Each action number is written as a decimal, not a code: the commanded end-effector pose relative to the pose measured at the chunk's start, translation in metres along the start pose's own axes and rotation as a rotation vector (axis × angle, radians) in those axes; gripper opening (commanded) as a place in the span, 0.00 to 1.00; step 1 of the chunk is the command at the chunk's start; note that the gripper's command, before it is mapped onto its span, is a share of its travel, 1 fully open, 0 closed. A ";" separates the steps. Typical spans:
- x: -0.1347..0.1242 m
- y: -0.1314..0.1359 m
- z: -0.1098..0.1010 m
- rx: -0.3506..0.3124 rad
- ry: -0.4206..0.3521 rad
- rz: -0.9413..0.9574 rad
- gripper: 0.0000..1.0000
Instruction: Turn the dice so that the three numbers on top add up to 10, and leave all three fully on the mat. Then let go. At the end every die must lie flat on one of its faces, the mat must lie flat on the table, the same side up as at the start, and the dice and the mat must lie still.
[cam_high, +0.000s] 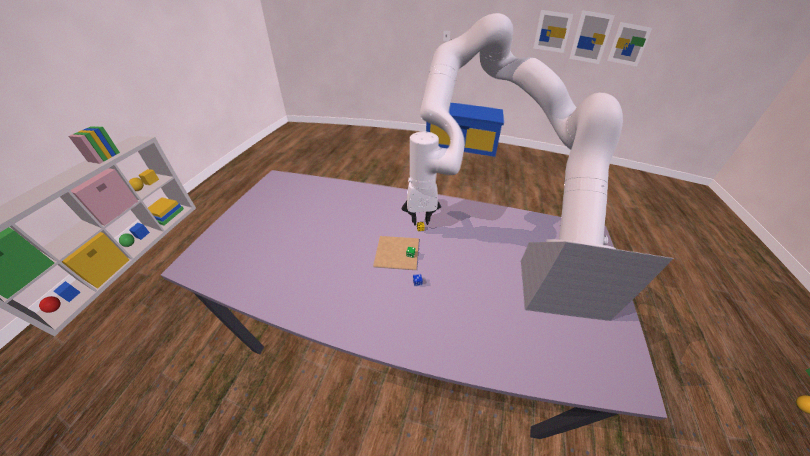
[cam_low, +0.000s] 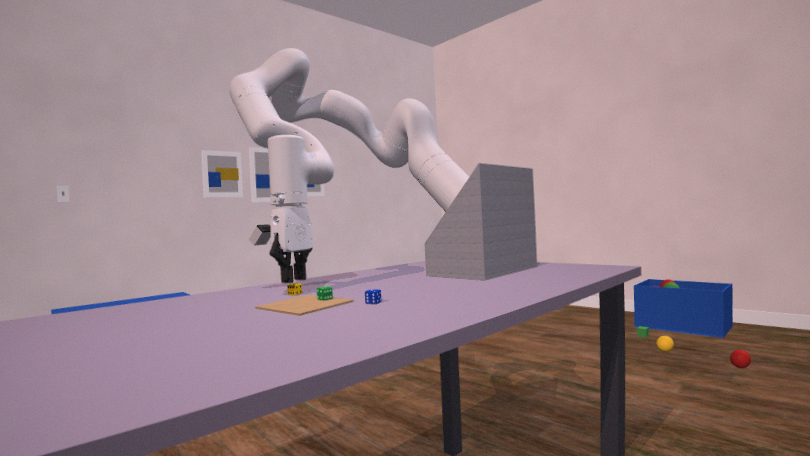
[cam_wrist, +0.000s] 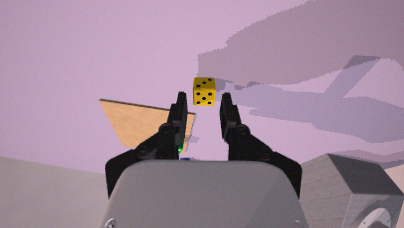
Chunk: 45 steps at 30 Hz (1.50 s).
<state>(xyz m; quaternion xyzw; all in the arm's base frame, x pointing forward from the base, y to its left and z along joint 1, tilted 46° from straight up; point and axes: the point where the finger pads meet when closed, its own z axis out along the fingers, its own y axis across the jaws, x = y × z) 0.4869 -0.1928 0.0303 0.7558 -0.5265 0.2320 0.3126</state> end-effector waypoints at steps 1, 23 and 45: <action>0.000 -0.001 0.000 0.001 0.000 0.000 0.42; 0.000 -0.001 0.027 0.001 0.000 0.000 0.42; 0.000 -0.001 0.029 0.001 0.000 0.000 0.42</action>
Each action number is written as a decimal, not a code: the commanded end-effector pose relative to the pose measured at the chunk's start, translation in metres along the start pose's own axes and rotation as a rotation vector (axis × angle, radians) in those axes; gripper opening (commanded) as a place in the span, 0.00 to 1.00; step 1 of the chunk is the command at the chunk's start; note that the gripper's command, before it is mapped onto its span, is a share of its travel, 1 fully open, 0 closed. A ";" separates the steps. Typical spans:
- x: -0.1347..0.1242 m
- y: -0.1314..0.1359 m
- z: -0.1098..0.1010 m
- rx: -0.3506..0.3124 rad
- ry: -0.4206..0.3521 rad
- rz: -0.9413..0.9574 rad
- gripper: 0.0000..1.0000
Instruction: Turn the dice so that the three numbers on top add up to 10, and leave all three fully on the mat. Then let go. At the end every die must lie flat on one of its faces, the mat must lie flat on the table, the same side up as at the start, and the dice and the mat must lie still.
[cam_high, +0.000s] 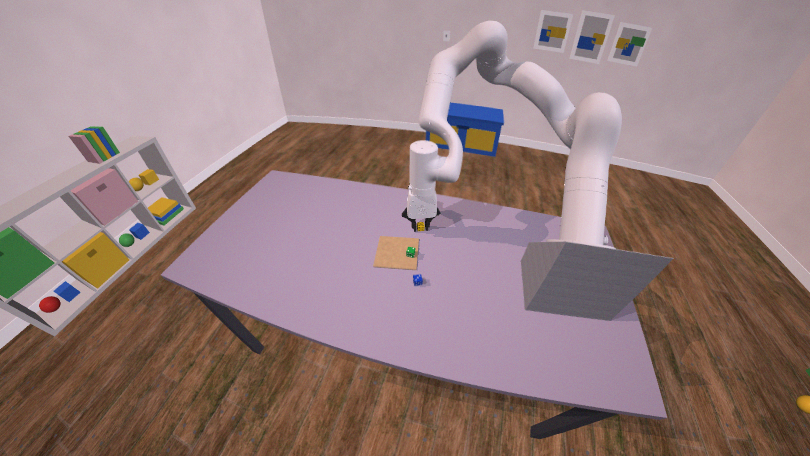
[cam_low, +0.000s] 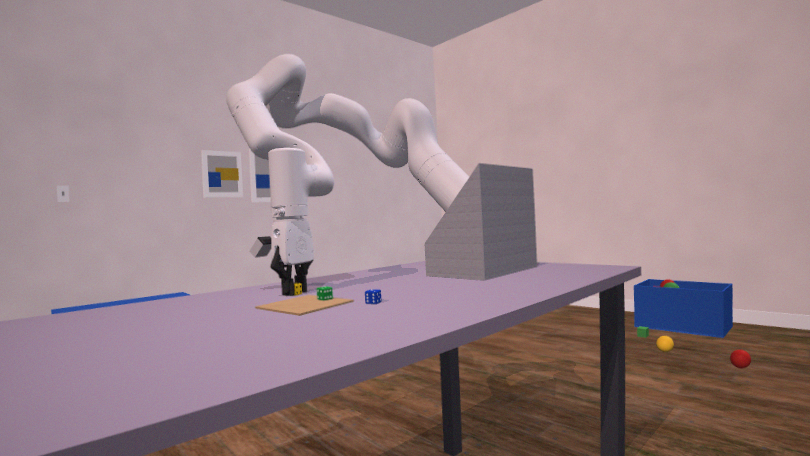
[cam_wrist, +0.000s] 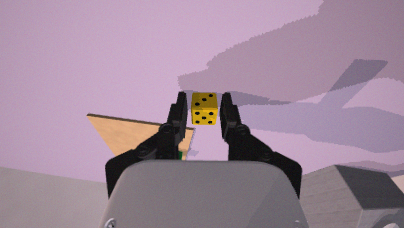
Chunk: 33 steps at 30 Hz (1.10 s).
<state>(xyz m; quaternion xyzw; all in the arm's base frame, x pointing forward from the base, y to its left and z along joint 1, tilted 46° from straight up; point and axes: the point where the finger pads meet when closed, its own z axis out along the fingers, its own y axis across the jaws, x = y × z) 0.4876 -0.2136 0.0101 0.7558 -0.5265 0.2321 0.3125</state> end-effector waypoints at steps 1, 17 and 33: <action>0.000 -0.001 0.000 0.001 0.000 0.000 0.42; 0.000 -0.001 0.000 0.001 0.000 0.000 0.42; 0.000 -0.001 0.000 0.001 0.000 0.000 0.21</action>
